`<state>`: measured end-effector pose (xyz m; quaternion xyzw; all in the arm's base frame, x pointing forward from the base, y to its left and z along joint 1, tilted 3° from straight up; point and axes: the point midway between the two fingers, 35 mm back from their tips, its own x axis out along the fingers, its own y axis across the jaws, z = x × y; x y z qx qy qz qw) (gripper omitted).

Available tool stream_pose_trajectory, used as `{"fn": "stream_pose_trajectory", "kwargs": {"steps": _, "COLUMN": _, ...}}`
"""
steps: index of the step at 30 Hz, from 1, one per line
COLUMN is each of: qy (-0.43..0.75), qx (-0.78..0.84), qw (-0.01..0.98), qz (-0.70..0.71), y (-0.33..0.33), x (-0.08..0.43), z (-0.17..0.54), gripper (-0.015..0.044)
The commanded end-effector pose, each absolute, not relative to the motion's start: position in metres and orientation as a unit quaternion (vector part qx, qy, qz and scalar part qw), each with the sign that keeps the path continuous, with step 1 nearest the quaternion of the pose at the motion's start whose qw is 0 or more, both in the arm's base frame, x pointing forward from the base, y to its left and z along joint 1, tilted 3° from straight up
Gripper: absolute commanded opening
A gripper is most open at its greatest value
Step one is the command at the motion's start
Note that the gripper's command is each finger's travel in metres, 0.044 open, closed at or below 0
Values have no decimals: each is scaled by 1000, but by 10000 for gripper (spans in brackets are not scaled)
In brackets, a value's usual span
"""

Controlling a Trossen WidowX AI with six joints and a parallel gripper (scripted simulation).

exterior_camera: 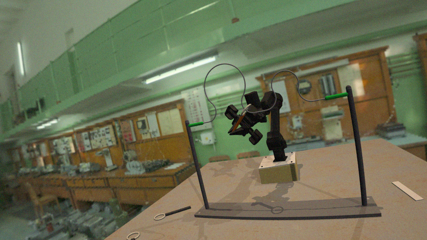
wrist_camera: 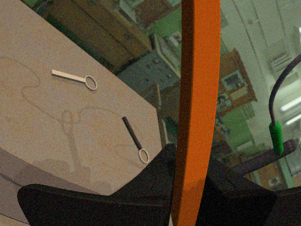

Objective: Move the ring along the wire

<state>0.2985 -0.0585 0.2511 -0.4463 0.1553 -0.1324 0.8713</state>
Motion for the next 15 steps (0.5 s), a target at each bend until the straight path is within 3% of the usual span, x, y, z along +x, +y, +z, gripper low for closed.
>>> {"fn": "stream_pose_trajectory", "kwargs": {"steps": 1, "qy": 165, "qx": -404, "qw": 891, "qz": -122, "y": -50, "x": 297, "z": 240, "gripper": -150}}
{"fn": "stream_pose_trajectory", "kwargs": {"steps": 15, "qy": 196, "qx": -251, "qw": 945, "qz": -77, "y": -10, "x": 294, "z": 210, "gripper": -150}}
